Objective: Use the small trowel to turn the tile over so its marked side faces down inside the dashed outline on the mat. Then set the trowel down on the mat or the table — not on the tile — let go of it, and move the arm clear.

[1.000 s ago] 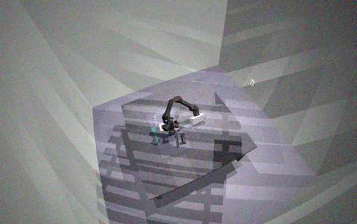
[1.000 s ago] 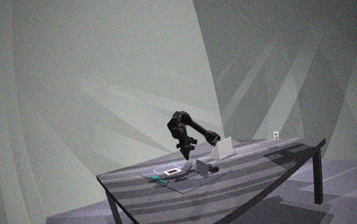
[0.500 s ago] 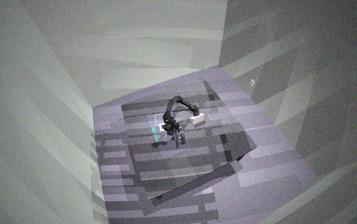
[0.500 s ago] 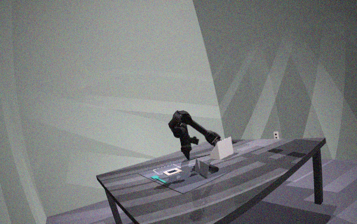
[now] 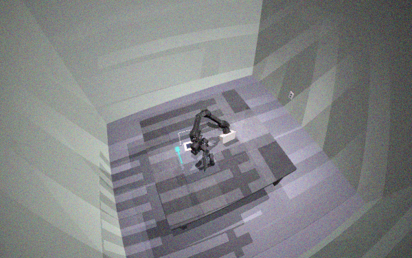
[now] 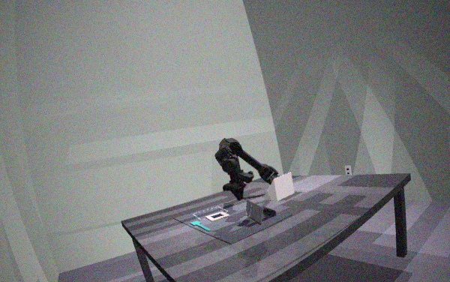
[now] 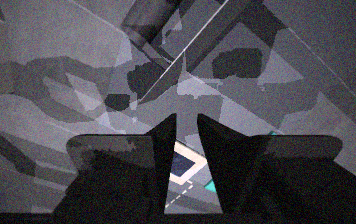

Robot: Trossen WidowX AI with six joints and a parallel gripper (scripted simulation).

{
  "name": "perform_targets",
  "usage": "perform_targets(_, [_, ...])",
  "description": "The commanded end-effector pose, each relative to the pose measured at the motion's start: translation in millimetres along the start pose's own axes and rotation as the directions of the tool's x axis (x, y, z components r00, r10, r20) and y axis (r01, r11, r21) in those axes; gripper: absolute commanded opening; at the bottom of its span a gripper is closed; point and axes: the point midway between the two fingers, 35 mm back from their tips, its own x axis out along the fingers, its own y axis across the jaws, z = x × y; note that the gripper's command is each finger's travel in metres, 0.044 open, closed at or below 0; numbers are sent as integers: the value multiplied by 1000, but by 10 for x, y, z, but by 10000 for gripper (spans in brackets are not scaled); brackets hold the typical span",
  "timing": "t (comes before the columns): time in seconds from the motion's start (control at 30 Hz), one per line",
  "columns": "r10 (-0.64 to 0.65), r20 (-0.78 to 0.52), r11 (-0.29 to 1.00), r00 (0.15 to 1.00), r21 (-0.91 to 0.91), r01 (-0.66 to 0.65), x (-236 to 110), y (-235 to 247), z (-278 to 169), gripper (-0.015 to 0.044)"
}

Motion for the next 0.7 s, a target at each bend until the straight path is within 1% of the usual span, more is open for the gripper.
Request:
perform_targets(0.0, [5, 5, 987, 1000, 162, -6, 15, 43, 42, 100])
perform_targets(0.17, [6, 6, 944, 1000, 330, -8, 17, 78, 75, 100])
perform_targets(0.33, [8, 7, 873, 1000, 488, -10, 20, 114, 107, 100])
perform_targets(0.67, [6, 9, 654, 1000, 757, -10, 21, 182, 170, 100])
